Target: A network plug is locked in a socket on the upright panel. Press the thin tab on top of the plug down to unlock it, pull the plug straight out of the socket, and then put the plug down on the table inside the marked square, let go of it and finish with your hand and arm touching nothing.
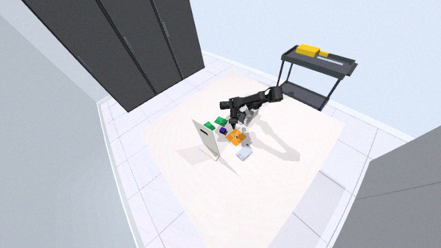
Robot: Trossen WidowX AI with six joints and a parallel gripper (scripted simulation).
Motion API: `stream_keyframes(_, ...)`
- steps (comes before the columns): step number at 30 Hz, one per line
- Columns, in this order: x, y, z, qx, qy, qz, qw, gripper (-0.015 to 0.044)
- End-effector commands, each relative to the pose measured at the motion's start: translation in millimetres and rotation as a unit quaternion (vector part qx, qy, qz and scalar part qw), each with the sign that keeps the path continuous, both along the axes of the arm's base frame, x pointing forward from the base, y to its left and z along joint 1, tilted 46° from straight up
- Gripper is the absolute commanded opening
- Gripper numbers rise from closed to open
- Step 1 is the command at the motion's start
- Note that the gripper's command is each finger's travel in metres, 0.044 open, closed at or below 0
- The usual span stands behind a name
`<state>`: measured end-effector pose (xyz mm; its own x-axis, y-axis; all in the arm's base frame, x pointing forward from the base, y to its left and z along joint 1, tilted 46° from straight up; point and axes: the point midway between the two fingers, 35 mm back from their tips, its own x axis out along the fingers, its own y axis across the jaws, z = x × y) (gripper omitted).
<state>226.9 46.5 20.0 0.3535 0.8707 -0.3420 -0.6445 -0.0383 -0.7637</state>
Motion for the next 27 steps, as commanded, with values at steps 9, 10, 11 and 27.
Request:
stream_keyframes(9,1,-6,10,0.002,-0.008,0.000,1.000,0.0156)
stream_keyframes(10,1,-7,11,0.002,-0.008,0.000,1.000,0.0156)
stream_keyframes(11,1,-7,12,0.002,-0.008,0.000,1.000,0.0156)
stream_keyframes(27,0,-14,24,0.008,-0.011,0.000,1.000,0.0156)
